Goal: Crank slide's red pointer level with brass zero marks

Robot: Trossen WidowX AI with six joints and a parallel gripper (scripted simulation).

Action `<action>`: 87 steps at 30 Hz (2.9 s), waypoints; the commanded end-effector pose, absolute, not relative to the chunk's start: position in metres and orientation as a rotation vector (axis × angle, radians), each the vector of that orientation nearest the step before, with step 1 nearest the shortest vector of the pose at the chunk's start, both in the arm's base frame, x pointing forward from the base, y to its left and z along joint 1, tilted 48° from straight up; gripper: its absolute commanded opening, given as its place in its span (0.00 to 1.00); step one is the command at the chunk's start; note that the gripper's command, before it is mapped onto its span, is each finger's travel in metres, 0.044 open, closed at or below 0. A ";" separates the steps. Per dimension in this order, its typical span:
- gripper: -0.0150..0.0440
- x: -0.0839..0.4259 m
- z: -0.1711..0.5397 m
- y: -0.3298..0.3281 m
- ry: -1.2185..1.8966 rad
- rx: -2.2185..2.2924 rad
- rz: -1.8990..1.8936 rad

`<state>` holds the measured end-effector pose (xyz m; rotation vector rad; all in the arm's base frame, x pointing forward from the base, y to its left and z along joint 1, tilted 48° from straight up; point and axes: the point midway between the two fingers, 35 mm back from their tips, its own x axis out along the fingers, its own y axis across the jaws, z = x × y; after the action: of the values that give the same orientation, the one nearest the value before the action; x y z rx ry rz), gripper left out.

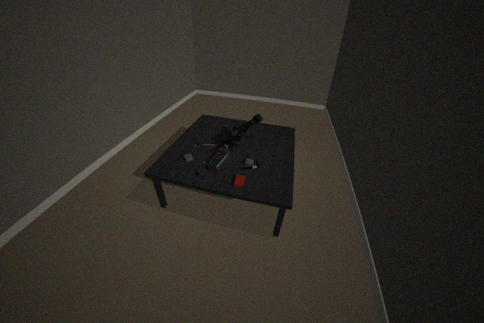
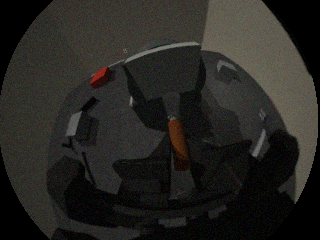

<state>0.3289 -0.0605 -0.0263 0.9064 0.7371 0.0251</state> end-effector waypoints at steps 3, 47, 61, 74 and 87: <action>0.25 0.332 -0.020 -0.053 0.733 0.901 0.053; 0.25 0.334 0.017 -0.057 0.733 0.901 0.053; 0.25 0.332 0.026 -0.071 0.733 0.900 0.053; 0.25 0.328 0.028 -0.084 0.734 0.899 0.052; 0.25 0.325 0.025 -0.094 0.734 0.898 0.052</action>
<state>0.3277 -0.0852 0.0259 0.8936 0.7414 0.0715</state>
